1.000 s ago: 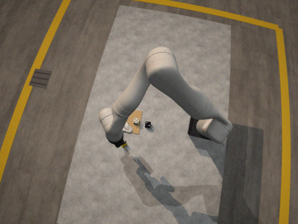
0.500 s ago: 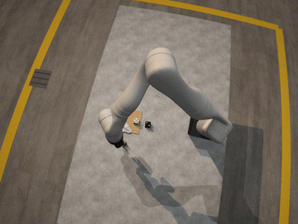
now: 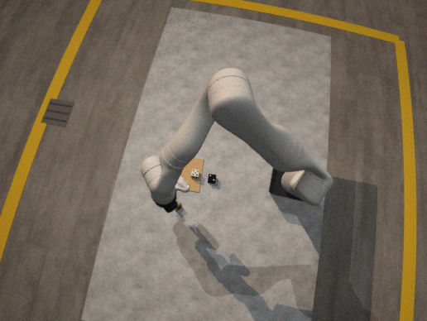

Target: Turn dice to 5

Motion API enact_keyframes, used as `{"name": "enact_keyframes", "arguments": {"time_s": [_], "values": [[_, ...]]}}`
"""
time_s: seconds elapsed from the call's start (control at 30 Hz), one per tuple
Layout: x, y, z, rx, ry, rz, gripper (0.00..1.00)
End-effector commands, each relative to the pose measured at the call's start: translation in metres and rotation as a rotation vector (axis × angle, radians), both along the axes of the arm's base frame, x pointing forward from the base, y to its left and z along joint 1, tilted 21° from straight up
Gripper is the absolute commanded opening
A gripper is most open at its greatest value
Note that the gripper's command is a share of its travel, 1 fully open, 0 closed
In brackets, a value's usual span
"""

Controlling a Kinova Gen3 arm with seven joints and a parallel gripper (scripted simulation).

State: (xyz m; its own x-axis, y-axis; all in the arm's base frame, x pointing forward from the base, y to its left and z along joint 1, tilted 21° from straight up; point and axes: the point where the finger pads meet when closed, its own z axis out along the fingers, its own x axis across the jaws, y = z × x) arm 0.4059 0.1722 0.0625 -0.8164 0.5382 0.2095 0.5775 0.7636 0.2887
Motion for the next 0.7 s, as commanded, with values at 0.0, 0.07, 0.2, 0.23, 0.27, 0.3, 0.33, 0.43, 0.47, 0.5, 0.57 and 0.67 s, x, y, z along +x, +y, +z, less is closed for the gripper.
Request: {"name": "enact_keyframes", "arguments": {"time_s": [0.0,0.07,0.2,0.23,0.27,0.3,0.33,0.43,0.47,0.5,0.57,0.67], "values": [[-0.0005,-0.0017,-0.0009,-0.002,-0.008,0.029,1.00],[-0.0009,-0.0021,-0.0015,-0.002,-0.012,0.044,1.00],[-0.0014,-0.0025,-0.0022,-0.003,-0.017,0.063,1.00],[-0.0017,-0.0028,-0.0026,-0.003,-0.019,0.074,1.00],[-0.0020,-0.0031,-0.0030,-0.003,-0.022,0.085,1.00],[-0.0023,-0.0034,-0.0034,-0.003,-0.025,0.098,1.00],[-0.0026,-0.0037,-0.0039,-0.003,-0.029,0.112,1.00],[-0.0037,-0.0047,-0.0055,-0.004,-0.041,0.158,1.00],[-0.0041,-0.0051,-0.0061,-0.004,-0.045,0.176,1.00],[-0.0045,-0.0055,-0.0067,-0.004,-0.050,0.194,1.00],[-0.0054,-0.0064,-0.0080,-0.003,-0.060,0.234,1.00],[-0.0067,-0.0077,-0.0101,-0.003,-0.078,0.302,1.00]]}}
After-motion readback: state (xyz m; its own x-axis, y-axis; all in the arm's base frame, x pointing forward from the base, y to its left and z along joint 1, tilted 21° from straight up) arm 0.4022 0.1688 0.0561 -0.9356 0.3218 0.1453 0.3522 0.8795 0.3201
